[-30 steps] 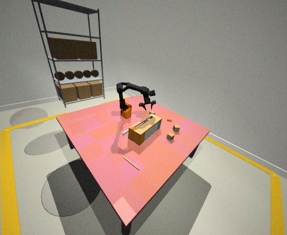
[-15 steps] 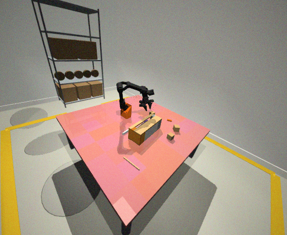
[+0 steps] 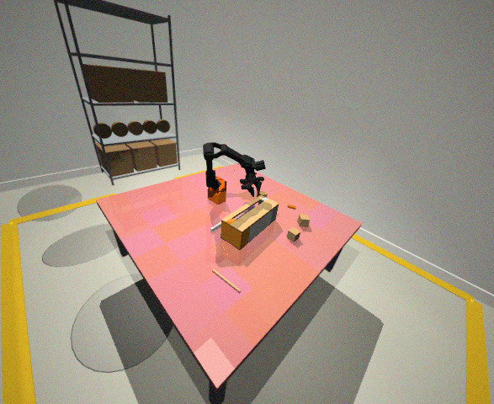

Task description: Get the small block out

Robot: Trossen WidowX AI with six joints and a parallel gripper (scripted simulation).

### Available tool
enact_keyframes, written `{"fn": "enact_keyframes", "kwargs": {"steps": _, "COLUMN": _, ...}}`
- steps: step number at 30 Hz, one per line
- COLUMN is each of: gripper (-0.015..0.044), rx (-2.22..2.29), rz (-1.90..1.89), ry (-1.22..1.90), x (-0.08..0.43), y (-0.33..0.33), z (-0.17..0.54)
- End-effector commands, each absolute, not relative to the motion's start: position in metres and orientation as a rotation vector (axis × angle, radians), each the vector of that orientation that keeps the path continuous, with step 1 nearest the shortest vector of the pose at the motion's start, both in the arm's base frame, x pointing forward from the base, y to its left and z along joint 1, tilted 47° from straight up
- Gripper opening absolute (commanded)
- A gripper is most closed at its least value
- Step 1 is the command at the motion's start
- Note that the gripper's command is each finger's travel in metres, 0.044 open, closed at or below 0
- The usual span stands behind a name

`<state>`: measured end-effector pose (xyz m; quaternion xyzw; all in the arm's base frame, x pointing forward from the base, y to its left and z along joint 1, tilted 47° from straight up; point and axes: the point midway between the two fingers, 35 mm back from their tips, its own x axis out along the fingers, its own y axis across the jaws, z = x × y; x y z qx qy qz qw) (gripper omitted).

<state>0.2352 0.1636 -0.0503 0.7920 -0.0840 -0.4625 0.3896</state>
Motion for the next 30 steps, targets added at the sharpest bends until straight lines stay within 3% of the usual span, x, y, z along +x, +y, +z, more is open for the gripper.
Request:
{"fn": "enact_keyframes", "kwargs": {"steps": 1, "gripper": 0.0285, "rx": 1.975, "rz": -1.177, "ry": -0.232, "x": 0.239, "y": 0.118, "z": -0.086}}
{"fn": "enact_keyframes", "kwargs": {"steps": 30, "gripper": 0.0285, "rx": 1.974, "rz": -1.179, "ry": -0.231, "x": 0.245, "y": 0.095, "z": -0.109}}
